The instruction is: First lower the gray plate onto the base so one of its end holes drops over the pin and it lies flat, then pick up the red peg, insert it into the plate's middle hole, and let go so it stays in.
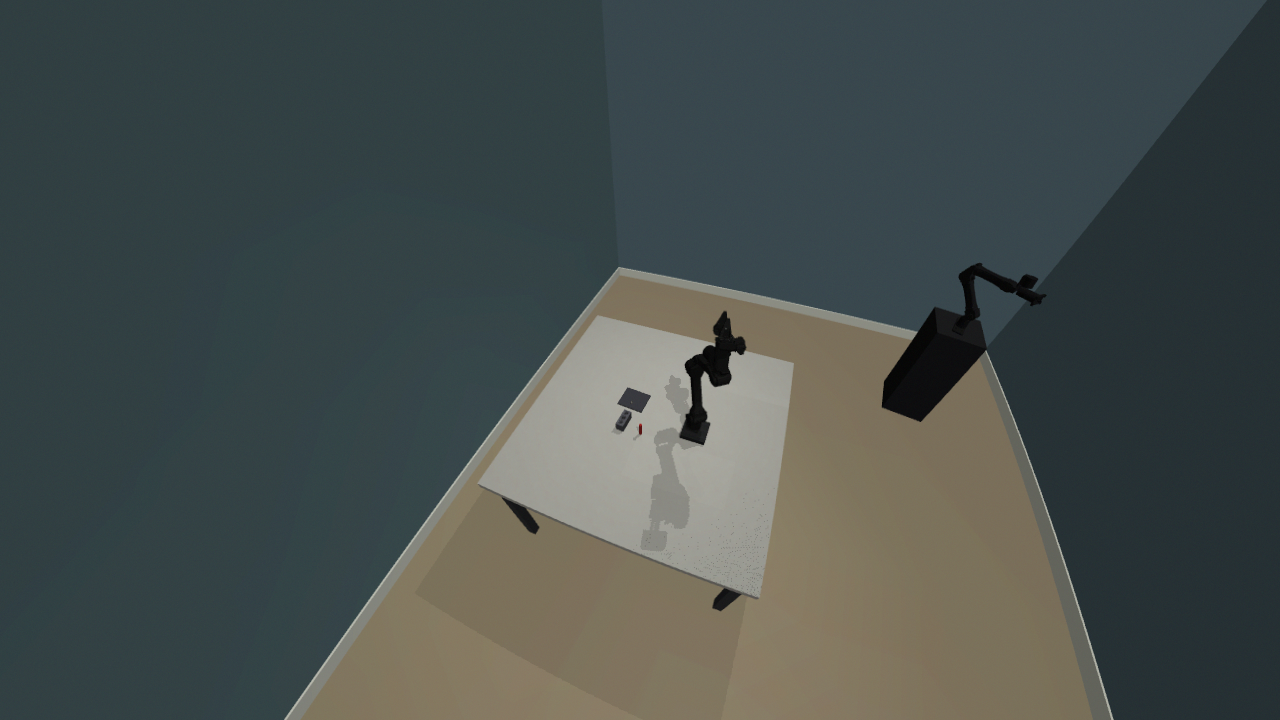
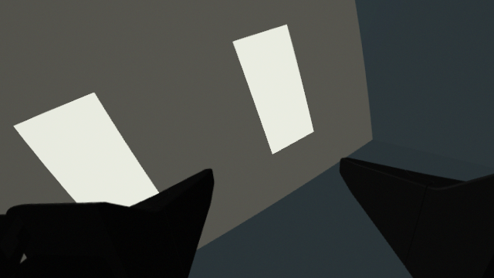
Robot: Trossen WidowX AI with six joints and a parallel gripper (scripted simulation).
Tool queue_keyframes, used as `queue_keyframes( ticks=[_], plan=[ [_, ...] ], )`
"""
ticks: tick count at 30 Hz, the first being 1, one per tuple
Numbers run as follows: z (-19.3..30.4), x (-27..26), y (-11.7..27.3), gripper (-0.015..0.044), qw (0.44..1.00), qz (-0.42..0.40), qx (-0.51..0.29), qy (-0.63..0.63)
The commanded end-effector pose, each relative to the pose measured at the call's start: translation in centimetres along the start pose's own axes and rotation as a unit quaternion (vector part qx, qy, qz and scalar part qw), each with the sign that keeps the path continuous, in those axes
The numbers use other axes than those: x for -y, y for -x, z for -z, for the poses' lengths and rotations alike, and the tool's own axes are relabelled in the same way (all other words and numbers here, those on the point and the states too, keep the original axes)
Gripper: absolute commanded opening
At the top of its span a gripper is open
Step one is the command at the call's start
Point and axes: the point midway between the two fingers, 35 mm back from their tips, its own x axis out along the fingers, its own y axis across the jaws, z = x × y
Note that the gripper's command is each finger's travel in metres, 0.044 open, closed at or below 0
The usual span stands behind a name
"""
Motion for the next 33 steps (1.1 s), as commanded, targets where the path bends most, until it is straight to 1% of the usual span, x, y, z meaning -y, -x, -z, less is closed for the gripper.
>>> queue_keyframes(
  ticks=[1, 2, 6, 11, 18, 26, 33],
  plan=[
    [0.0, 0.0, 0.0, 0.0426, 1.0, 0.0, 0.0, 0.0],
    [0.0, -0.1, 0.0, 0.044, 1.0, -0.001, 0.0, 0.001],
    [0.3, -1.7, 0.6, 0.044, 0.999, -0.023, 0.007, 0.022],
    [-0.2, -5.7, 1.4, 0.044, 0.994, -0.09, 0.036, 0.042],
    [1.2, -14.2, 4.8, 0.044, 0.963, -0.24, 0.073, 0.096],
    [6.8, -21.9, 10.4, 0.044, 0.899, -0.402, 0.068, 0.159],
    [14.1, -25.6, 15.9, 0.044, 0.825, -0.524, 0.025, 0.212]
  ],
)
